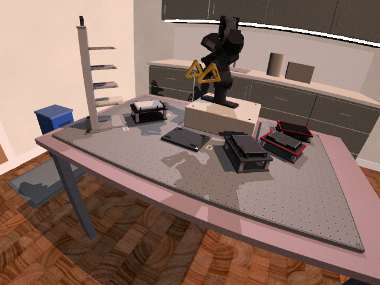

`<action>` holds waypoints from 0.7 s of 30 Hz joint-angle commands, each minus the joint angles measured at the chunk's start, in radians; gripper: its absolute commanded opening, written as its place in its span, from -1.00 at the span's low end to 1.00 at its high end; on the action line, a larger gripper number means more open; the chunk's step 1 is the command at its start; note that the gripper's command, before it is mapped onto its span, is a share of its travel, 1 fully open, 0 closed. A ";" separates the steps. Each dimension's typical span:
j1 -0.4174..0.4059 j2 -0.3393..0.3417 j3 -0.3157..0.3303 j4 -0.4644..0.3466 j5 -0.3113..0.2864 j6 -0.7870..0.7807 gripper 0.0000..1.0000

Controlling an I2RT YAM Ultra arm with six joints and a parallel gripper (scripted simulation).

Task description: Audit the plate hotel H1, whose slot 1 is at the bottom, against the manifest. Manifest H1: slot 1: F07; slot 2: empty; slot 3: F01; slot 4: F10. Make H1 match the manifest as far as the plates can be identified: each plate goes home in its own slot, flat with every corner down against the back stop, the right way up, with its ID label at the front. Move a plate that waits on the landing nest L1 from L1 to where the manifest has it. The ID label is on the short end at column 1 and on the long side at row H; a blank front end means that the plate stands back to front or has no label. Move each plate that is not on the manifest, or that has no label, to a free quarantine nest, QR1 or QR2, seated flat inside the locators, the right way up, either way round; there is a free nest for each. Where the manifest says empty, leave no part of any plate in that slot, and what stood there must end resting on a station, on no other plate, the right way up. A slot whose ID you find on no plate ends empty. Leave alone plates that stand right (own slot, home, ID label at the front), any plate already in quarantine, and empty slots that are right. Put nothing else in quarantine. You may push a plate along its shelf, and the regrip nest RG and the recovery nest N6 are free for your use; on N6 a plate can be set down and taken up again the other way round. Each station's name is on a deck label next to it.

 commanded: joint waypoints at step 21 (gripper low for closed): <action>-0.370 -0.117 -0.086 0.191 -0.290 -0.340 1.00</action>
